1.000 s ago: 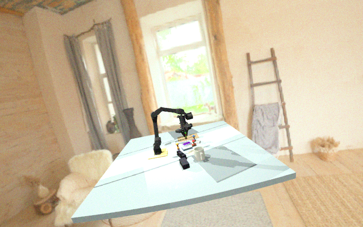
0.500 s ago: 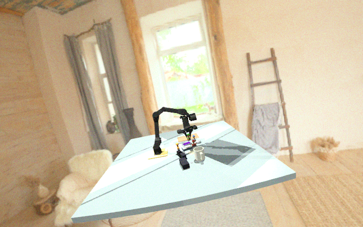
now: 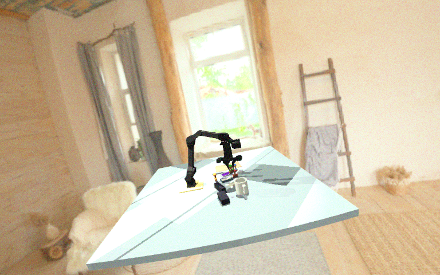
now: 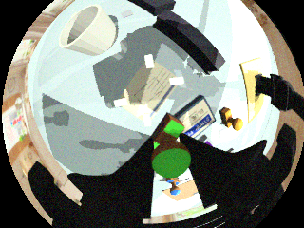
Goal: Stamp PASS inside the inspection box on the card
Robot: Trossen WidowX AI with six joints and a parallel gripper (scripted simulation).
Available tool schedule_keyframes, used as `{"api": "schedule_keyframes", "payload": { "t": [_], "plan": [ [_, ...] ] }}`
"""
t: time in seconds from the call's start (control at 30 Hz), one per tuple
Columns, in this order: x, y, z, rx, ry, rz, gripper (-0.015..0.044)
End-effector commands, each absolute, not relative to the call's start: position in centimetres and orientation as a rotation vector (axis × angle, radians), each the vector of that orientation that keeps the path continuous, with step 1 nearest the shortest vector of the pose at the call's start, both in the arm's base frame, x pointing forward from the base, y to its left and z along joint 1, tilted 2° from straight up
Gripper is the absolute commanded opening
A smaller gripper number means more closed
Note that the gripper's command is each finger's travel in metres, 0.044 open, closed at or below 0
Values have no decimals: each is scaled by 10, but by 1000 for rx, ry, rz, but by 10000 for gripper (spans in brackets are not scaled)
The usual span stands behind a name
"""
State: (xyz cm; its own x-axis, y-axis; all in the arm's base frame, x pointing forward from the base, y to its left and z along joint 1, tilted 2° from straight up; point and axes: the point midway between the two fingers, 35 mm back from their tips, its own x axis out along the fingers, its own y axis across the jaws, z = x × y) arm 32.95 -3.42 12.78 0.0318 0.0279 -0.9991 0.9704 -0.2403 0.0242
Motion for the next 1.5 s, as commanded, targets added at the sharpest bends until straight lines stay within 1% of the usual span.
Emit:
{"api": "schedule_keyframes", "payload": {
  "t": [0.0,0.23,1.47],
  "plan": [
    [331,-50,128,1507,1021,-1433,0],
    [332,-76,127,1640,903,-1566,0],
    [335,-76,104,1639,904,-1567,0]
  ]
}}
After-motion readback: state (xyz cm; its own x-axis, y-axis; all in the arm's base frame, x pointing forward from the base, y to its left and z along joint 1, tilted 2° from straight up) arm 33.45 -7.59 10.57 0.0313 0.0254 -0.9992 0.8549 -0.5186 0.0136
